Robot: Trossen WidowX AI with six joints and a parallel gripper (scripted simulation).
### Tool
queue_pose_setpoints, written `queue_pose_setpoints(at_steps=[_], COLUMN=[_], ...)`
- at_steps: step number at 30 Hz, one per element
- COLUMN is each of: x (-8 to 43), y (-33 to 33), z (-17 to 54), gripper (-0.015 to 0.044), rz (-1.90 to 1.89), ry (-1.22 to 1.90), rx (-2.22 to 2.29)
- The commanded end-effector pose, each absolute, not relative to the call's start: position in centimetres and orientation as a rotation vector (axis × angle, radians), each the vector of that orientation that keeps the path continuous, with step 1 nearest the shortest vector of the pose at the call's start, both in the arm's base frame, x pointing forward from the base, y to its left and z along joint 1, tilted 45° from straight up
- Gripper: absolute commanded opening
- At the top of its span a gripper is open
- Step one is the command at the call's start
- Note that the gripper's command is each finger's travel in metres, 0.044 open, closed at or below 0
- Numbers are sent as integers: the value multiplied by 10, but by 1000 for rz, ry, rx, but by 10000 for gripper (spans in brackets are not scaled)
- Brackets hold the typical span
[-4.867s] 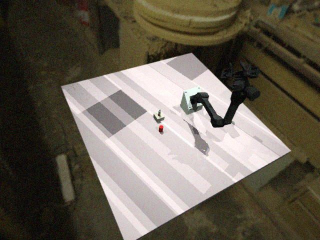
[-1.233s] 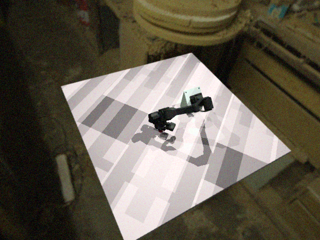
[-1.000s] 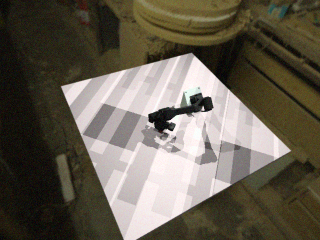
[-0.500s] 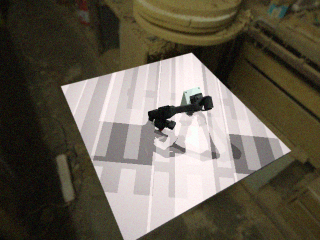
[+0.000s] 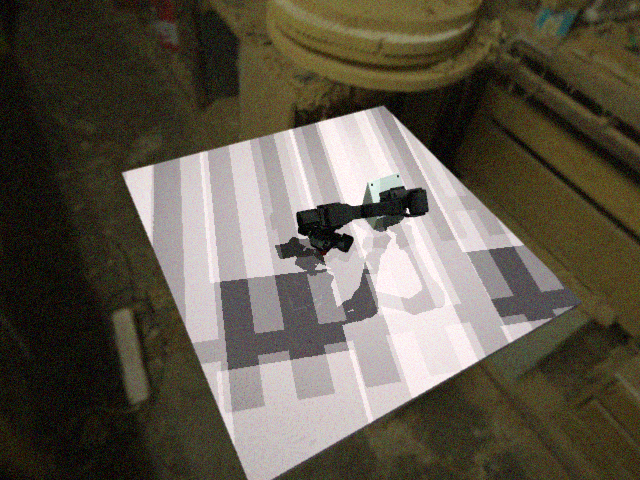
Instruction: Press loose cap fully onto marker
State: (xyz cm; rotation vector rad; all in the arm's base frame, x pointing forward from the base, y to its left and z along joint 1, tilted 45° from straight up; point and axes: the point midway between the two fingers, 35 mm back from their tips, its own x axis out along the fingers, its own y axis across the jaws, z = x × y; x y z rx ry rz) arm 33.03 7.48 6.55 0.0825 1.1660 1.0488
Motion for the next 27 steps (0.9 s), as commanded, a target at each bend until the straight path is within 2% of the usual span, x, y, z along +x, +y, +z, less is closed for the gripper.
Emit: queue_pose_setpoints(at_steps=[1,27], x=[330,305], y=[67,-24], z=[68,39], gripper=[0,0], rz=[1045,1032], ry=[1162,1173], rx=[72,62])
